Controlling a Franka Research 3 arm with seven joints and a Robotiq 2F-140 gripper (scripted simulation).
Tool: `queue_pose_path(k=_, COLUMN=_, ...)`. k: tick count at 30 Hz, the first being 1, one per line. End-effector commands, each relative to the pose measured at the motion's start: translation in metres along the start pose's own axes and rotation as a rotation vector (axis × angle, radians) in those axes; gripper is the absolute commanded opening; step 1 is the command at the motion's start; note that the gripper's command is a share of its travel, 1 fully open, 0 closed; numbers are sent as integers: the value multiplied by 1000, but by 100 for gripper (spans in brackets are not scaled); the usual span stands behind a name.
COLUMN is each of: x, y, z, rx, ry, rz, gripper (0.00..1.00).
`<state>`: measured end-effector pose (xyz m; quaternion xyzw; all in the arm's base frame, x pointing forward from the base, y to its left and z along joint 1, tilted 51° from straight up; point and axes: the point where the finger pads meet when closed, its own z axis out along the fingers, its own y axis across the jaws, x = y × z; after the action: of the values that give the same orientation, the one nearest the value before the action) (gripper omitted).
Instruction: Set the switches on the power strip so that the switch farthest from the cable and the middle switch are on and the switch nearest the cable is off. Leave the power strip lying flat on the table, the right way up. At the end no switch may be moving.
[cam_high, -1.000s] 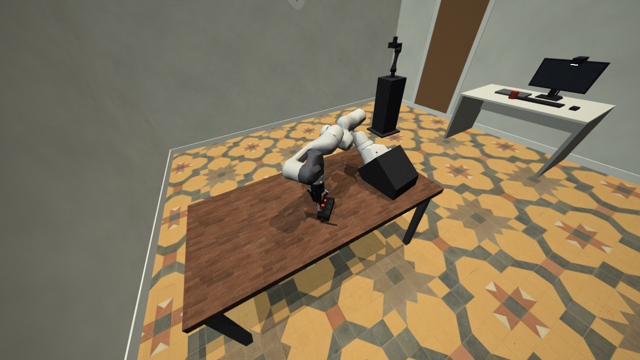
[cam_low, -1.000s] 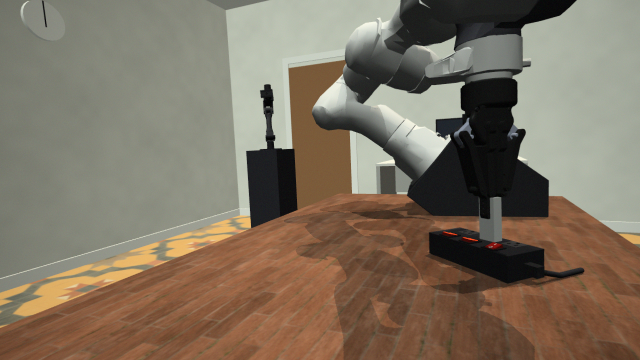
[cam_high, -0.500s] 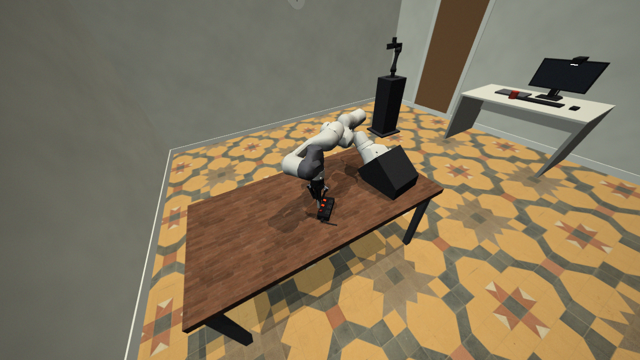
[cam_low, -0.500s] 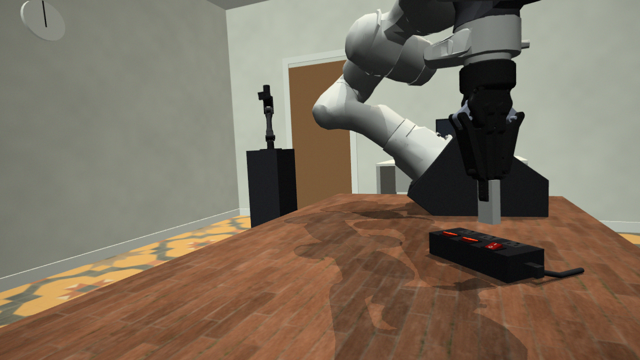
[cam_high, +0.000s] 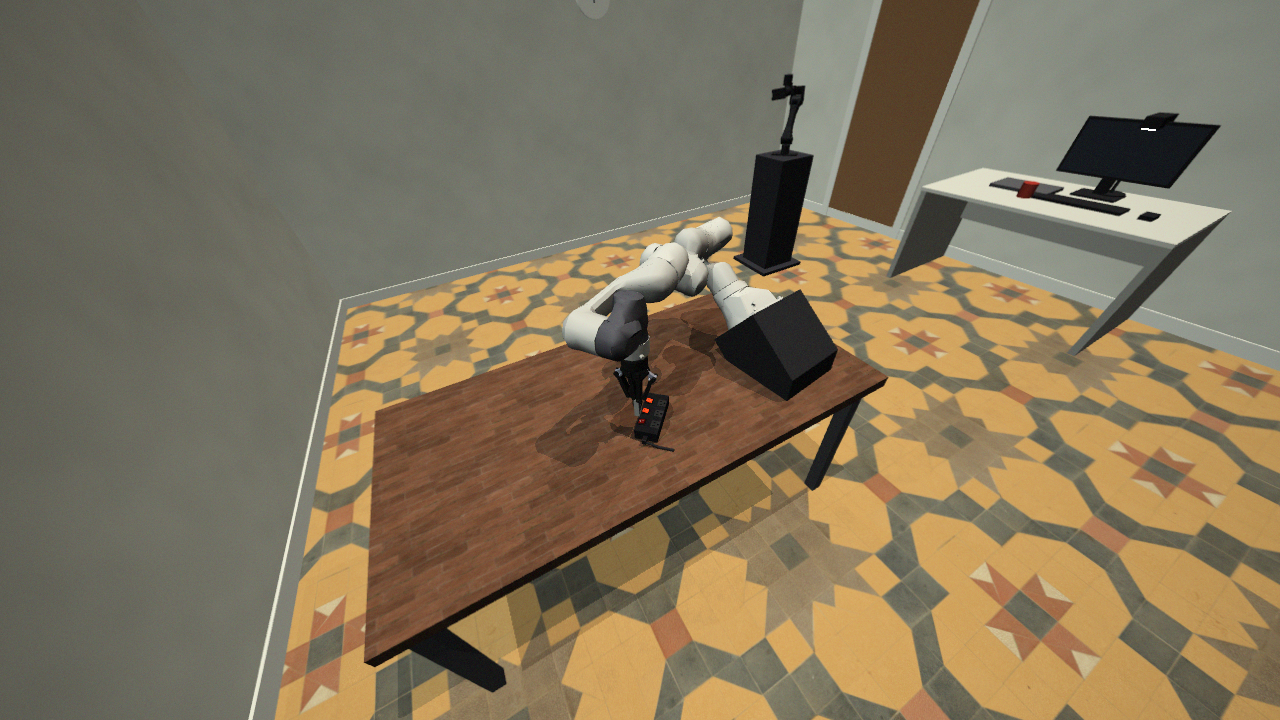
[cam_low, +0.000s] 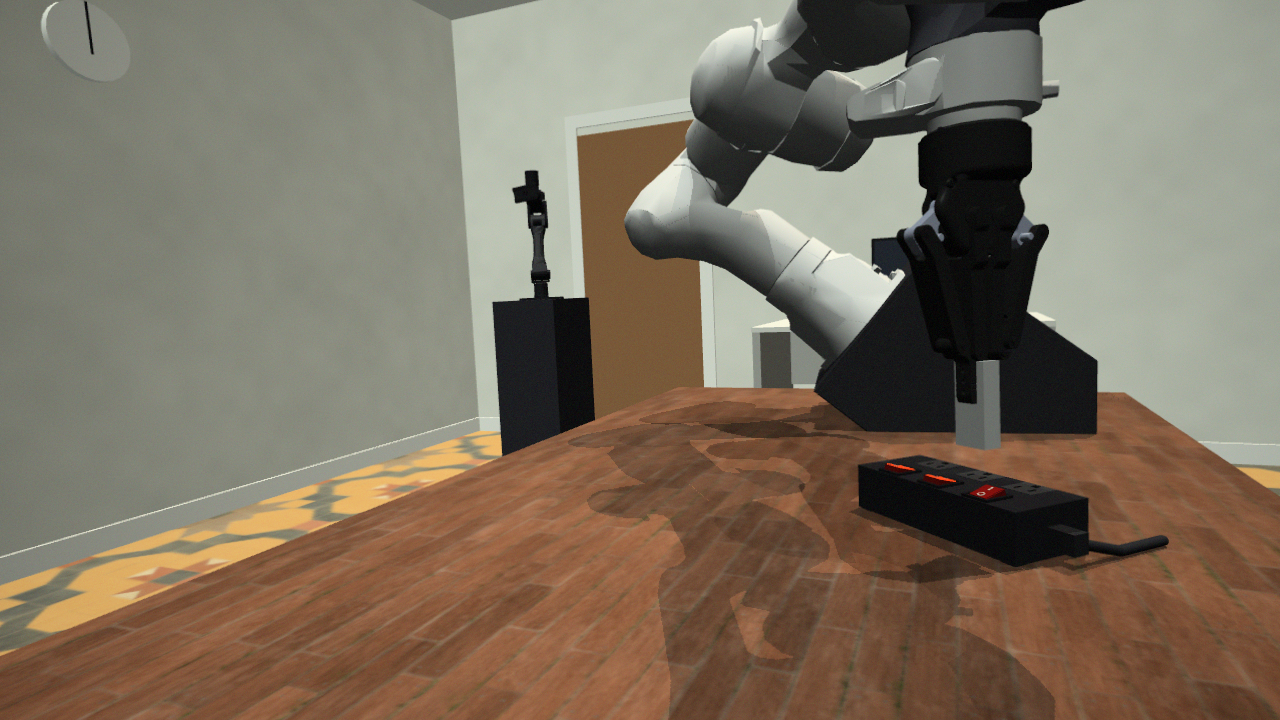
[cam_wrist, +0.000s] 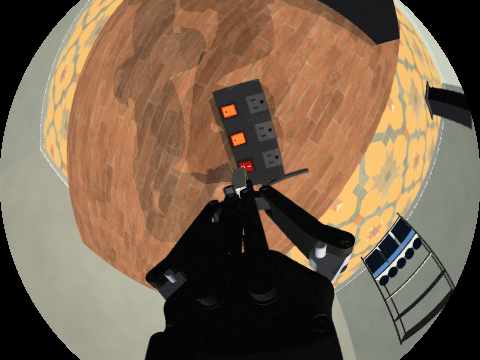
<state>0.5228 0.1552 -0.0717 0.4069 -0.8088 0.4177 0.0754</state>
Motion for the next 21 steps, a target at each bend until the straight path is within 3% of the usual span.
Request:
queue_pose_path(k=1, x=0, y=1, z=-2, rx=-5, ry=24, rz=-2, gripper=100)
queue_pose_path(k=14, x=-1, y=1, z=-29, rx=-5, ry=24, rz=-2, gripper=100)
queue_pose_path(k=21, x=-2, y=0, z=-64, rx=-5, ry=24, rz=-2, gripper=100)
